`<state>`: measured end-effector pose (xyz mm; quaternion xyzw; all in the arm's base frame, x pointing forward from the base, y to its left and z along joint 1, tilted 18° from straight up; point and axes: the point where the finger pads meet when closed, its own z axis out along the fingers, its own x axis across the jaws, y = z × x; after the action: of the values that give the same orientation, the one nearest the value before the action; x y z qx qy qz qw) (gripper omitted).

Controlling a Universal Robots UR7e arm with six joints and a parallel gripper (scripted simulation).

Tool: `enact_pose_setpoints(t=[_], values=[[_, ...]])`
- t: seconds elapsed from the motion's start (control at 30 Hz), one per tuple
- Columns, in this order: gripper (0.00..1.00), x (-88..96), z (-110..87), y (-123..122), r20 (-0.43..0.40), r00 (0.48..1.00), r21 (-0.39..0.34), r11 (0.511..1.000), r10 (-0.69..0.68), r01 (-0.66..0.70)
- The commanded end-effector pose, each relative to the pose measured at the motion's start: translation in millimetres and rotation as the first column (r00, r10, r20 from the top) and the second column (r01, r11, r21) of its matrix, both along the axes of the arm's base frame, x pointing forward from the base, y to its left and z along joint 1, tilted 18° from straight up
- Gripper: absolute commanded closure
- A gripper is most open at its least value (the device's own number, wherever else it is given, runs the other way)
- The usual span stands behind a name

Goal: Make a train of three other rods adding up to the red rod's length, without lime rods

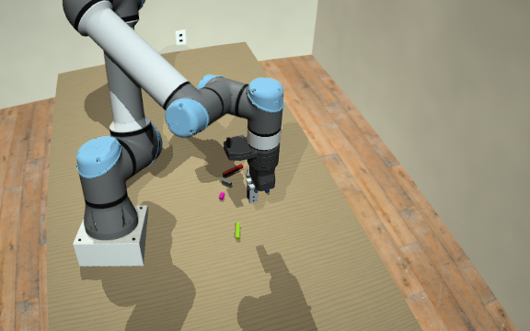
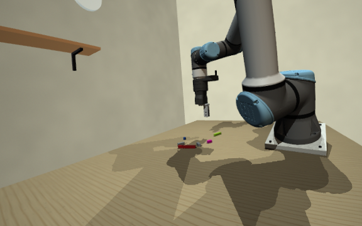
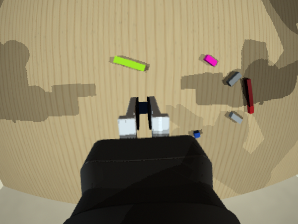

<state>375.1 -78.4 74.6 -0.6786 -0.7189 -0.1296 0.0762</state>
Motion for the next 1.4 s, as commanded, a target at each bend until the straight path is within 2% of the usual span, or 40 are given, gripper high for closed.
enact_pose_setpoints(t=[0.0, 0.33, 0.5, 0.7, 0.77, 1.03, 1.13, 1.37], values=[[0.76, -0.6, 4.8, -1, -0.001, 1.000, 0.001, 1.000, 0.002, -0.002], [0.76, -1.4, 3.9, 2, -0.008, 1.000, 0.004, 1.000, -0.011, 0.011], [0.76, -1.4, 6.7, 13, -0.040, 0.993, 0.010, 0.994, -0.107, 0.107], [0.76, -0.4, 11.7, 30, -0.092, 0.959, 0.011, 0.963, -0.268, 0.270], [0.76, -0.4, 11.7, 30, -0.092, 0.959, 0.011, 0.963, -0.268, 0.270], [0.76, 1.9, 18.8, 52, -0.159, 0.872, -0.001, 0.883, -0.463, 0.469], [0.76, 2.7, 20.1, 55, -0.167, 0.855, -0.004, 0.868, -0.490, 0.497], [0.76, 3.0, 20.1, 54, -0.169, 0.852, -0.005, 0.865, -0.496, 0.503]])
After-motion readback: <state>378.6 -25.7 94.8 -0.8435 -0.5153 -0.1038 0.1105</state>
